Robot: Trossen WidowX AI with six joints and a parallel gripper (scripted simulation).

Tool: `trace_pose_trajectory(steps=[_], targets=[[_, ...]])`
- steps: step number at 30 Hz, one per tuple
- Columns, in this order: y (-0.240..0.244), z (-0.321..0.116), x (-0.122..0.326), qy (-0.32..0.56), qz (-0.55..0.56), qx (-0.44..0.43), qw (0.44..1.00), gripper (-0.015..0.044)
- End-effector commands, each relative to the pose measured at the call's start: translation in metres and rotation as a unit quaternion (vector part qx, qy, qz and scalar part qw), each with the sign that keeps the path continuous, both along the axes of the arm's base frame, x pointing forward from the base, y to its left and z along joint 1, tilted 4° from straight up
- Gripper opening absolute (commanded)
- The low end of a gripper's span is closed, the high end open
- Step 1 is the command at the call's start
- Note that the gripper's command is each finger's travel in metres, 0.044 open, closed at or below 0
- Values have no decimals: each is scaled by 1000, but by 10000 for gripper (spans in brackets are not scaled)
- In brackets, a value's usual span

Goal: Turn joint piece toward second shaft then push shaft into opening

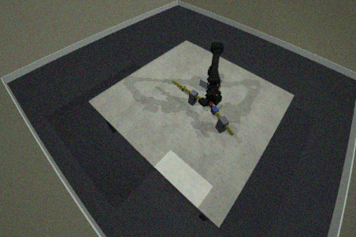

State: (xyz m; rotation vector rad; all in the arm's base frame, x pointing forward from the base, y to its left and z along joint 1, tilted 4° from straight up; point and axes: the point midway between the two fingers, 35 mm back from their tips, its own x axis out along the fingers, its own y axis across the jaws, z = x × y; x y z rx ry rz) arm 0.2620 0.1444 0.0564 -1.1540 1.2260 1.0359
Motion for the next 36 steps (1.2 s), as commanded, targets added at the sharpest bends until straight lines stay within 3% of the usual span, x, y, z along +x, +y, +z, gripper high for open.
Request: trace_pose_trajectory(steps=[1,14,36], targets=[[-1,-2,0,-2,8,27,1000,0],[-6,-9,2,-12,32,112,993,0],[-6,-9,2,-12,32,117,993,0]])
